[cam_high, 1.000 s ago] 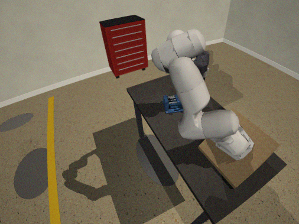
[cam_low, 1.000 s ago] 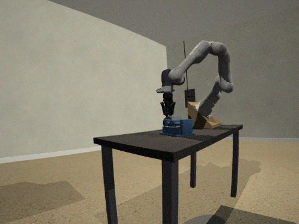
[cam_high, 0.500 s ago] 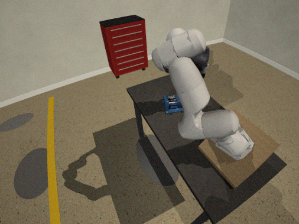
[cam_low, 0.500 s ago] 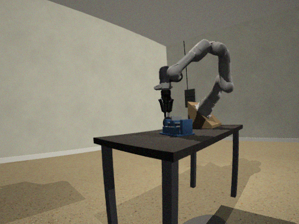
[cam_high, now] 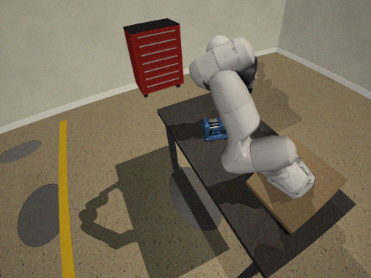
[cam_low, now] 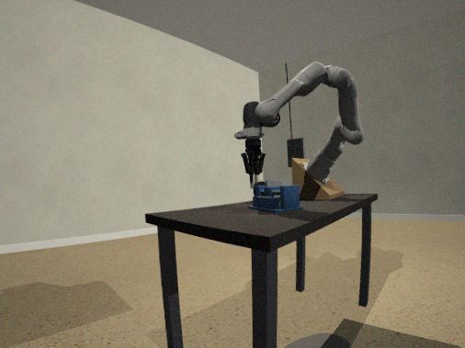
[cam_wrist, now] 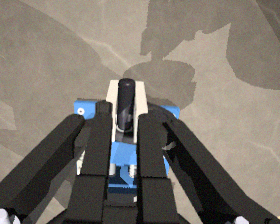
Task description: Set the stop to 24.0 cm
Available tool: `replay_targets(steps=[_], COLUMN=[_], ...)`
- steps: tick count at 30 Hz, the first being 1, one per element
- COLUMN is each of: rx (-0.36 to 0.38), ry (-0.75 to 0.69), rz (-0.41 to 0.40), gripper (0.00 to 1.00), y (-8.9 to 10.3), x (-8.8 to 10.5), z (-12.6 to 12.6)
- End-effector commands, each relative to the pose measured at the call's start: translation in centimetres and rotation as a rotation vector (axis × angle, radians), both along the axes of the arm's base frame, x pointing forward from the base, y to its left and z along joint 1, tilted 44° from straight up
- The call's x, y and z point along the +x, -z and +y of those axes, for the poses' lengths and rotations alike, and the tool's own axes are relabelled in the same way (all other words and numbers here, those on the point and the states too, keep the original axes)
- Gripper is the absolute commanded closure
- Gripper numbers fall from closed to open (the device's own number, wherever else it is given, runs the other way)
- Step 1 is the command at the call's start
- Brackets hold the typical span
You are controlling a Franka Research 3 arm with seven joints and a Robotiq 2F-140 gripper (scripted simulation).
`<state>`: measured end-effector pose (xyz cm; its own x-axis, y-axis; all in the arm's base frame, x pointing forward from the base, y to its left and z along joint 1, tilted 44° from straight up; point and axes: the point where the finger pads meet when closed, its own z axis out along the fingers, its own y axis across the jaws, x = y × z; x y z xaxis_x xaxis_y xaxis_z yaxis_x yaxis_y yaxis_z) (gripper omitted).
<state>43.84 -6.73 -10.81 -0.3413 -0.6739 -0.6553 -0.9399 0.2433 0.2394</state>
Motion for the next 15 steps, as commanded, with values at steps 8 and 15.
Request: replay_targets(steps=[8,15], rx=[-0.003,-0.003], ry=[0.003,0.003], rz=[0.008,0.008], gripper=[0.96,0.96], y=[1.6,3.2], x=[1.2,1.3], z=[0.8,2.3])
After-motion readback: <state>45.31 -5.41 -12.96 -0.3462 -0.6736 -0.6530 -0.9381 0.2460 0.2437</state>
